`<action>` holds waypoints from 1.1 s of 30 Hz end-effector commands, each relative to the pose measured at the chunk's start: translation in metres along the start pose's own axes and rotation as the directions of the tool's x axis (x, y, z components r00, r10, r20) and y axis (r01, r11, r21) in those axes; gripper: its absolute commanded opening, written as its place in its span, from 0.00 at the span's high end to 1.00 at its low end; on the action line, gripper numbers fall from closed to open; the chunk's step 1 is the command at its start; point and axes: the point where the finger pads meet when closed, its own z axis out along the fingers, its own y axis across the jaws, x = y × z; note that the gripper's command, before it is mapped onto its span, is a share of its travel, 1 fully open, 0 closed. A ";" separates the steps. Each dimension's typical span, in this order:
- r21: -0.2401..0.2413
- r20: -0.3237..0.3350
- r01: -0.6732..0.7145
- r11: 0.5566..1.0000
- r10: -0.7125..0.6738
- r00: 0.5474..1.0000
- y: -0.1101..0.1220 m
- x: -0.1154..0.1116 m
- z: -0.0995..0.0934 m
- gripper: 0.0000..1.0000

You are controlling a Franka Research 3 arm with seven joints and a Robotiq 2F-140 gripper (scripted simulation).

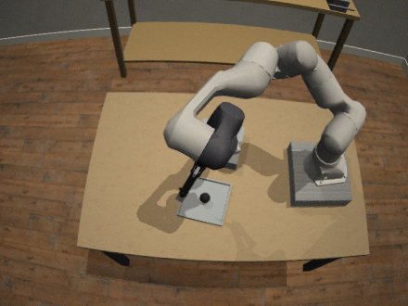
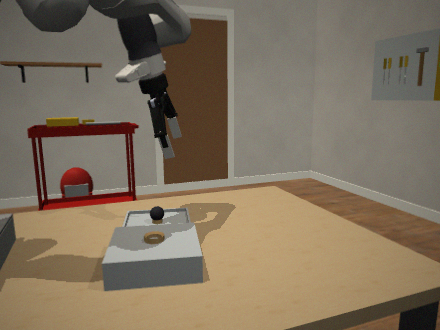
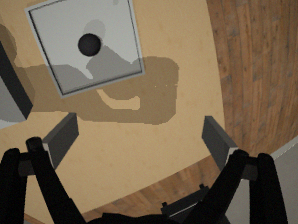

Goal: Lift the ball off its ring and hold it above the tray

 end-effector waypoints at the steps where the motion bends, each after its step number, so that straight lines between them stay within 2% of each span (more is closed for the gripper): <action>1: 0.060 -0.052 0.148 0.987 -0.145 0.988 -0.016 0.008 0.009 0.00; 7: 0.100 -0.116 0.225 0.969 -0.213 0.970 -0.030 0.022 0.026 0.00; 9: 0.100 -0.116 0.225 0.969 -0.213 0.970 -0.030 0.022 0.026 0.00; 10: 0.115 -0.147 0.261 0.958 -0.243 0.959 -0.037 0.029 0.034 0.00; 22: 0.158 -0.290 0.419 0.894 -0.363 0.885 -0.067 0.059 0.062 0.00; 33: 0.159 -0.301 0.430 0.888 -0.371 0.878 -0.069 0.062 0.064 0.00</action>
